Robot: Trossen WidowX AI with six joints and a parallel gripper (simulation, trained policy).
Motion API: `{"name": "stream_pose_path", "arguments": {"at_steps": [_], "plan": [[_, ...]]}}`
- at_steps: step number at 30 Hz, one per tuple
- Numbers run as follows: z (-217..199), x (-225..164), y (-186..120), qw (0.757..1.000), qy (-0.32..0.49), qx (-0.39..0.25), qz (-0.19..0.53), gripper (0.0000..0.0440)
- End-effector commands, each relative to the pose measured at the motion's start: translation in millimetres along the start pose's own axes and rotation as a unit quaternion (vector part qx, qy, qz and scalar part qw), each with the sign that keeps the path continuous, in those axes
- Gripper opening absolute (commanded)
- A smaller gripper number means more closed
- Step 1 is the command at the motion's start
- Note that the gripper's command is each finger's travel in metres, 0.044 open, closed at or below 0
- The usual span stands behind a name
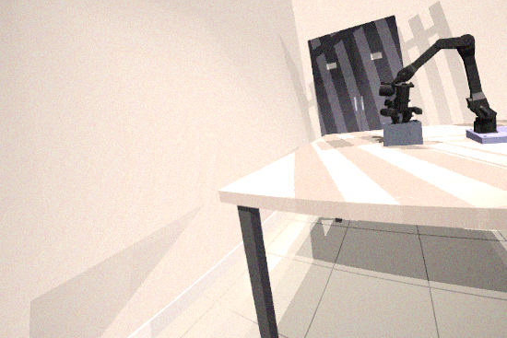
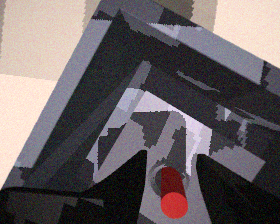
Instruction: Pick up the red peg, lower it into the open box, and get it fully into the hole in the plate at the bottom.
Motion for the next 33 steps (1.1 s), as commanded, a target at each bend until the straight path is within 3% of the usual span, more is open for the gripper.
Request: {"name": "stream_pose_path", "arguments": {"at_steps": [1,33], "plan": [[6.1,9.7,-0.1,1.0,-0.006,-0.001,-0.003,0.0165],[11.6,87.7,-2.3,1.0,-0.007,-0.021,0.004,0.0124]]}}
Point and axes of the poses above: the point midway between the two fingers, 35 mm back from their tips, its own y axis out along the fingers, its own z axis across the jaws, x = y × z, the point moved 5 cm from there along -y, back along the fingers, and after that the axes turned 1 degree about -y, right-handed, at the moved point
